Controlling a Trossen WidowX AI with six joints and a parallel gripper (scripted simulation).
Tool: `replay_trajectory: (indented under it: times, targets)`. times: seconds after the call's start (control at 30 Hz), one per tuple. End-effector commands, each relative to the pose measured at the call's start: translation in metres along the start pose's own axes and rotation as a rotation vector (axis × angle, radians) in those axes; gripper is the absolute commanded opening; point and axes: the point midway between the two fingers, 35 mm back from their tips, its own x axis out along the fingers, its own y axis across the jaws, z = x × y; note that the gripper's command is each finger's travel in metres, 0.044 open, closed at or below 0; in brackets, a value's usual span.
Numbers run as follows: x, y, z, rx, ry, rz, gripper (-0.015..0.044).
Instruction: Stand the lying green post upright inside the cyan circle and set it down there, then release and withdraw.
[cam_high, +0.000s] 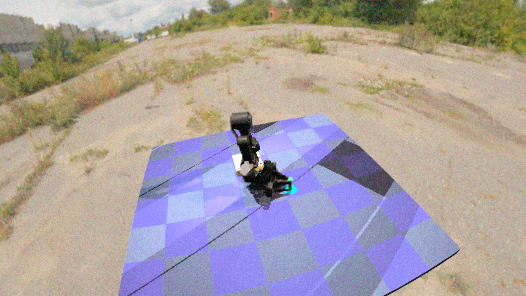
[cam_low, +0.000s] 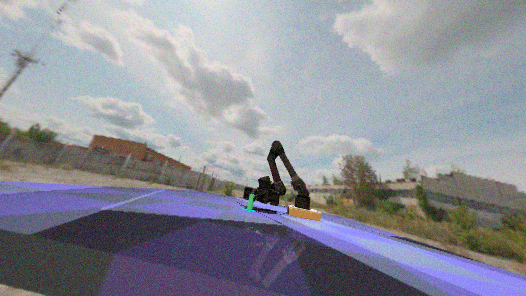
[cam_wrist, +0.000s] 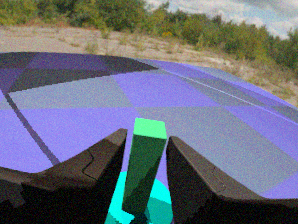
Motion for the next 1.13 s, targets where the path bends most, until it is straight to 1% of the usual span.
replay_trajectory:
  times: [0.0, 0.23, 0.27, 1.1]
  targets:
    - [0.0, -0.001, 0.0, 0.002, 0.002, -0.003, 0.0206]
    - [0.0, -0.001, 0.0, 0.002, 0.002, -0.003, 0.039]
    - [0.0, -0.001, 0.0, 0.002, 0.002, -0.003, 0.04]
    - [-0.005, -0.01, 0.065, 0.0, -0.001, 0.001, 0.04]
